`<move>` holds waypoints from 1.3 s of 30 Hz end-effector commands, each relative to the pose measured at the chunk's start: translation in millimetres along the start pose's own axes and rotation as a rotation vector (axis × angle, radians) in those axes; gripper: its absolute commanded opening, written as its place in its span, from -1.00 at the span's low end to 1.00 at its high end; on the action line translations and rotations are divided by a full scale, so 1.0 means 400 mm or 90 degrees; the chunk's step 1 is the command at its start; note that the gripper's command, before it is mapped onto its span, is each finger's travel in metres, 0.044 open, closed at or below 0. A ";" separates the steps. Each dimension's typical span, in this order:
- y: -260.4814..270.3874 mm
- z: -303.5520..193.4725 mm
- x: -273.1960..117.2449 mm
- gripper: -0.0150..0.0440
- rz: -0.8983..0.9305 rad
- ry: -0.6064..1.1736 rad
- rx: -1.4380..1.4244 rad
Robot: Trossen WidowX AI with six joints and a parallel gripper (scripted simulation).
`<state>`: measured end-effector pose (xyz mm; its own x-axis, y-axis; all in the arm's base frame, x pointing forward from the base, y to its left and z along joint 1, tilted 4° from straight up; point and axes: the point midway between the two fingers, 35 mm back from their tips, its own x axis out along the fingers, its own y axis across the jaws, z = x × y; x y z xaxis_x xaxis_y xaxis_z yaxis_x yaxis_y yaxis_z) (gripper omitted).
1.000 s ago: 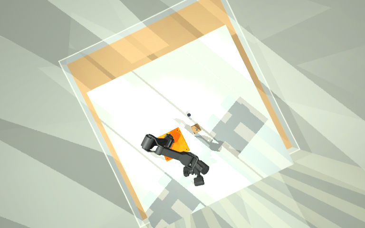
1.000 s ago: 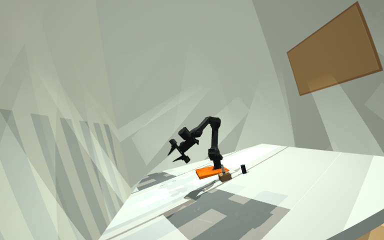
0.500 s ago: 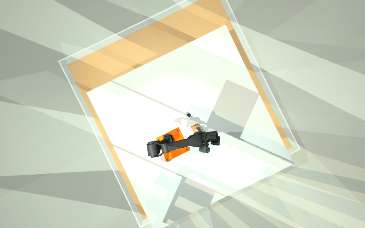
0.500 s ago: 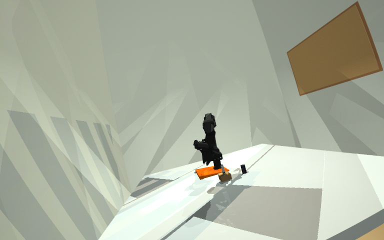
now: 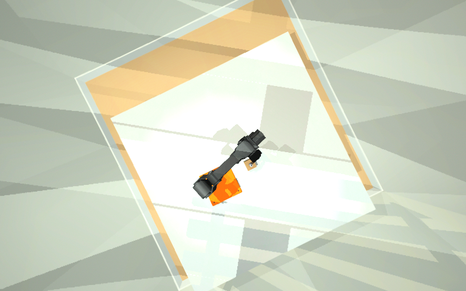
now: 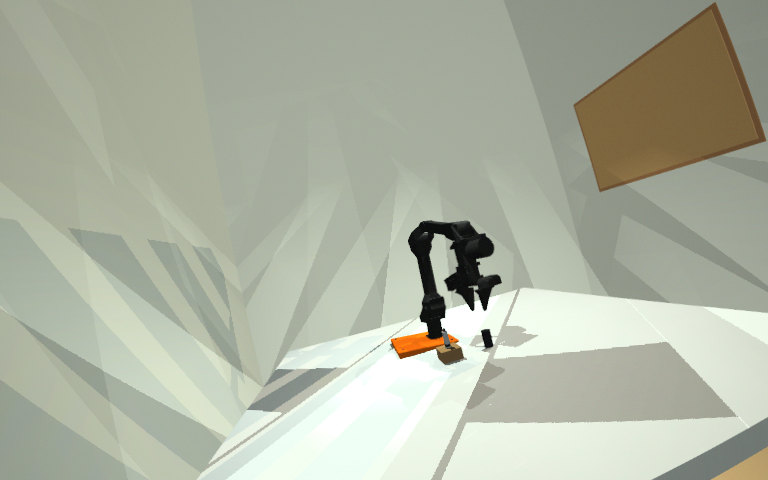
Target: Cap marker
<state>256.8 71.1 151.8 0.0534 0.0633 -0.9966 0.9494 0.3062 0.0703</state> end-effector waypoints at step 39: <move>-0.016 -0.034 0.192 0.34 -0.019 0.017 -0.025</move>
<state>253.0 86.4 84.4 0.0344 0.0783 -0.9963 0.9350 0.3495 0.0598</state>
